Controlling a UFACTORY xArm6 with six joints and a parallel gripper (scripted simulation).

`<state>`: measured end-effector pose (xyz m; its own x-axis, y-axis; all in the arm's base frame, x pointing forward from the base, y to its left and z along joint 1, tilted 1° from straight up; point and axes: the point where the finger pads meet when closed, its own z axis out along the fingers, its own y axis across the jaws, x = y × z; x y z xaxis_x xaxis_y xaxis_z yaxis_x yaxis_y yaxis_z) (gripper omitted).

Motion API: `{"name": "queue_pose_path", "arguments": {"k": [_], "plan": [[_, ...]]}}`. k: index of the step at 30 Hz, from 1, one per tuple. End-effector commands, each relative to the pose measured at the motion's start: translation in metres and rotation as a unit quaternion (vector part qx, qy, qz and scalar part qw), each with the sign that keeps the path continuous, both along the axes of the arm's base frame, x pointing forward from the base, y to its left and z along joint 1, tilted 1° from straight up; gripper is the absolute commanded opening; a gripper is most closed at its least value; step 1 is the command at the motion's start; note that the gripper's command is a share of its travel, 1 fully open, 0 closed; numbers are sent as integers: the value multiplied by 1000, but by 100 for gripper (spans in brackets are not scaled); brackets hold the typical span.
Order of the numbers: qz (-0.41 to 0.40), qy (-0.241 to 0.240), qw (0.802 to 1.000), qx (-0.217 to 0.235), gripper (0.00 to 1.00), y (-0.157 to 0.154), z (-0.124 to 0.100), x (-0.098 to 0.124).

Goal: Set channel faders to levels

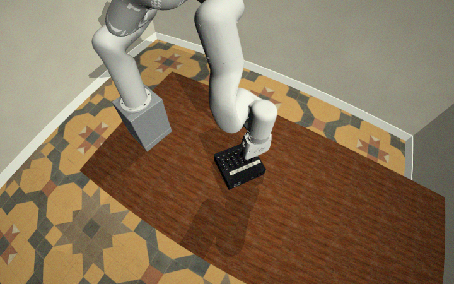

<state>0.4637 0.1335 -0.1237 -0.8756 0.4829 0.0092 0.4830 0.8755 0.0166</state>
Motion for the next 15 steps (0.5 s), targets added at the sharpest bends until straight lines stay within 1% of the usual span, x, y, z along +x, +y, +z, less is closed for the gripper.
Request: {"name": "queue_pose_path", "arguments": {"k": [1,8,15], "plan": [[0,-1,1000,0,0,0,9,1],[0,-1,1000,0,0,0,26,1],[0,-1,1000,0,0,0,29,1]]}}
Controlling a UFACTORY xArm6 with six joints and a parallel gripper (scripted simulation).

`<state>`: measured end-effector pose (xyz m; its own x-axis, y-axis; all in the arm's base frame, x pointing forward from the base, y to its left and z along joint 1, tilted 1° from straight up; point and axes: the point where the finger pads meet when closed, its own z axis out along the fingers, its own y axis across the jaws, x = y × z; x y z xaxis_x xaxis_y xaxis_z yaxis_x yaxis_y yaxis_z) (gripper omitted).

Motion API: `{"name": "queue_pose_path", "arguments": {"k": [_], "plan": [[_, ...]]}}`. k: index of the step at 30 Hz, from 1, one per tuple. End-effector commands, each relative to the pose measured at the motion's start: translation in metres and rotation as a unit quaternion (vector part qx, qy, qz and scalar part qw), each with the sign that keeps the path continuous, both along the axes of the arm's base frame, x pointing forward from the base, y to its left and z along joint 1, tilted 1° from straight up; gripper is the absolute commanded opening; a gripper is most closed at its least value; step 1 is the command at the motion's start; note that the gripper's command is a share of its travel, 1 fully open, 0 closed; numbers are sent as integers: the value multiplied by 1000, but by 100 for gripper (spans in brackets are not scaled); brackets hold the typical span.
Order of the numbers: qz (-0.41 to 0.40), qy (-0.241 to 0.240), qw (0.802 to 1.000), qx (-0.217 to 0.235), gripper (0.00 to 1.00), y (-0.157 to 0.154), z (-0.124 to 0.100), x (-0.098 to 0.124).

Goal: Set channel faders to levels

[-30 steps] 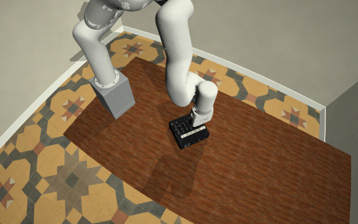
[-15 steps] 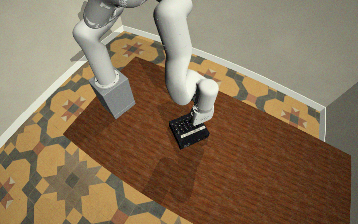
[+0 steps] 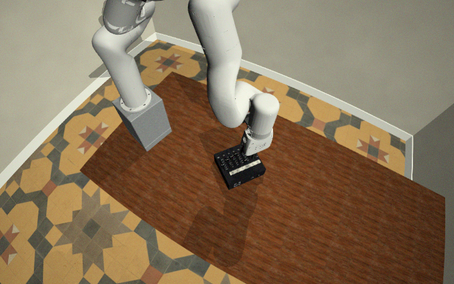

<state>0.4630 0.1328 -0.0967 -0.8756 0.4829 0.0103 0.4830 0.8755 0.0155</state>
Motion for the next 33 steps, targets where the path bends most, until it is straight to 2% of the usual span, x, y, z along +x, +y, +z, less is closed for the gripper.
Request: {"name": "queue_pose_path", "arguments": {"k": [1,20,28,33], "plan": [[0,-2,1000,0,0,0,2,2],[24,-2,1000,1,0,0,2,0],[135,-4,991,1,0,-3,1,-7],[256,-7,967,2,0,-6,0,-14]]}}
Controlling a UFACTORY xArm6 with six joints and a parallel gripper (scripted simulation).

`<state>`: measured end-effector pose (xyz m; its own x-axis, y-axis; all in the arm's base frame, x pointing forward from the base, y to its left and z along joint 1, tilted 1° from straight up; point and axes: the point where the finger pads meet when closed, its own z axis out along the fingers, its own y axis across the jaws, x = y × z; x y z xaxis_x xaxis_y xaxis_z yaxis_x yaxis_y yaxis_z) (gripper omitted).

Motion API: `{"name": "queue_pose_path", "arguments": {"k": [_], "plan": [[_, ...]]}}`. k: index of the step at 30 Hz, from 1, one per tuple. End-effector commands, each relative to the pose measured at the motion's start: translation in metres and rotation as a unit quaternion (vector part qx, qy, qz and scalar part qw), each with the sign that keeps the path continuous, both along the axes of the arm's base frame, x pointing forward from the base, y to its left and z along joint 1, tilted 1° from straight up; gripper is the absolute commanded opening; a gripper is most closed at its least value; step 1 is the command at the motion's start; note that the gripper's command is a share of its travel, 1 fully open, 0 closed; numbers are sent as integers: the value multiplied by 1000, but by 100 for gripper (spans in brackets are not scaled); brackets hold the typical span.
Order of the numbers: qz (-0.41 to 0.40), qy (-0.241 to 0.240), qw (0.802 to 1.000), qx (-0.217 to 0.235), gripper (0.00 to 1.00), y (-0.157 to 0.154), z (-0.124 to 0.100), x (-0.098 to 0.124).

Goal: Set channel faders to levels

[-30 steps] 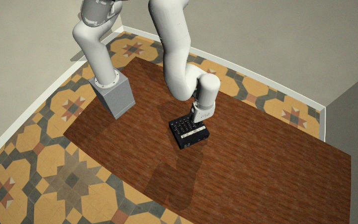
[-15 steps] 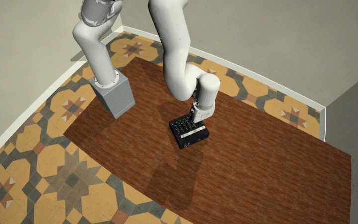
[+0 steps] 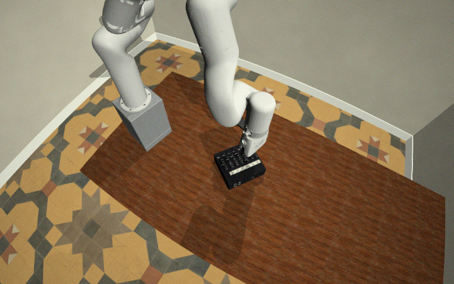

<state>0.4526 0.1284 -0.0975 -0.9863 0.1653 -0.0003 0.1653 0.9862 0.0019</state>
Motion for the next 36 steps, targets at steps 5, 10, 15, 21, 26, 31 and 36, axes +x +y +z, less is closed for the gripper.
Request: {"name": "queue_pose_path", "arguments": {"k": [5,10,15,21,26,31,36], "plan": [[181,-3,983,10,0,-4,0,-9],[321,-5,947,7,0,-9,0,-20],[448,-6,894,-1,0,-15,-1,-32],[582,-6,813,-6,0,-20,-2,-42],[683,-6,730,-13,0,-26,-2,-55],[779,-5,627,-18,0,-31,-2,-66],[829,-4,559,-19,0,-34,-2,-72]]}}
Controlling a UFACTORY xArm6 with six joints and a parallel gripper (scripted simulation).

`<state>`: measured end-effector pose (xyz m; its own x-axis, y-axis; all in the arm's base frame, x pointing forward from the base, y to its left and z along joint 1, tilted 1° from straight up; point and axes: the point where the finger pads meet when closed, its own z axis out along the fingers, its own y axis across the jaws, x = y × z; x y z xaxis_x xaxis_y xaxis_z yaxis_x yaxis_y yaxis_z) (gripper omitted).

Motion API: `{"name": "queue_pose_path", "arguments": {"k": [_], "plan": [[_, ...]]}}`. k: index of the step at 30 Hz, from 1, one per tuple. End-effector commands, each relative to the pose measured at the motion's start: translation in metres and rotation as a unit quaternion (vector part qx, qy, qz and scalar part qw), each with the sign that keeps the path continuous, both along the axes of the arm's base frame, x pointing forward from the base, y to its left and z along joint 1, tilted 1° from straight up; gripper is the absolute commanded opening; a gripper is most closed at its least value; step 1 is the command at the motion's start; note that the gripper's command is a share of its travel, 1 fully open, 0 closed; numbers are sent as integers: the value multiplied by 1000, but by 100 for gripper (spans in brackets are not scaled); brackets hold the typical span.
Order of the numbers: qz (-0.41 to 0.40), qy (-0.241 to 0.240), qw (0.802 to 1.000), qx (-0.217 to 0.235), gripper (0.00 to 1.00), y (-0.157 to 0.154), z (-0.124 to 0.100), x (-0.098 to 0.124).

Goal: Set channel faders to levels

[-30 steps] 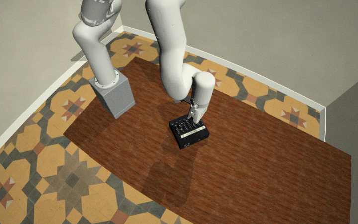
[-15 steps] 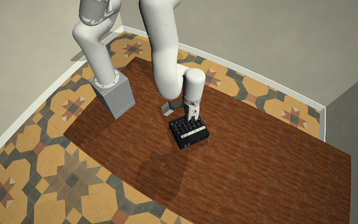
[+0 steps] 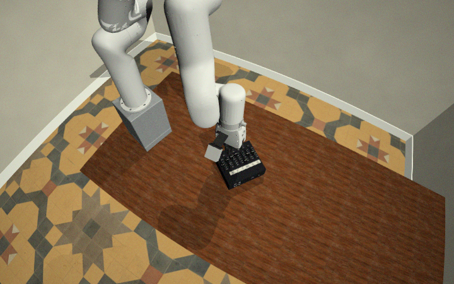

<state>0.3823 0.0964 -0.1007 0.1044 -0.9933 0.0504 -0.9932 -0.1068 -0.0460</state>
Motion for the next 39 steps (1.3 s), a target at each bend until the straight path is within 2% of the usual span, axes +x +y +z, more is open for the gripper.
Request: {"name": "queue_pose_path", "arguments": {"k": [1,6,14,39], "plan": [[138,13,990,12,0,-3,1,-3],[259,14,966,9,0,-6,1,-10],[451,28,892,16,0,-9,1,-16],[462,28,886,15,0,-9,1,-17]]}}
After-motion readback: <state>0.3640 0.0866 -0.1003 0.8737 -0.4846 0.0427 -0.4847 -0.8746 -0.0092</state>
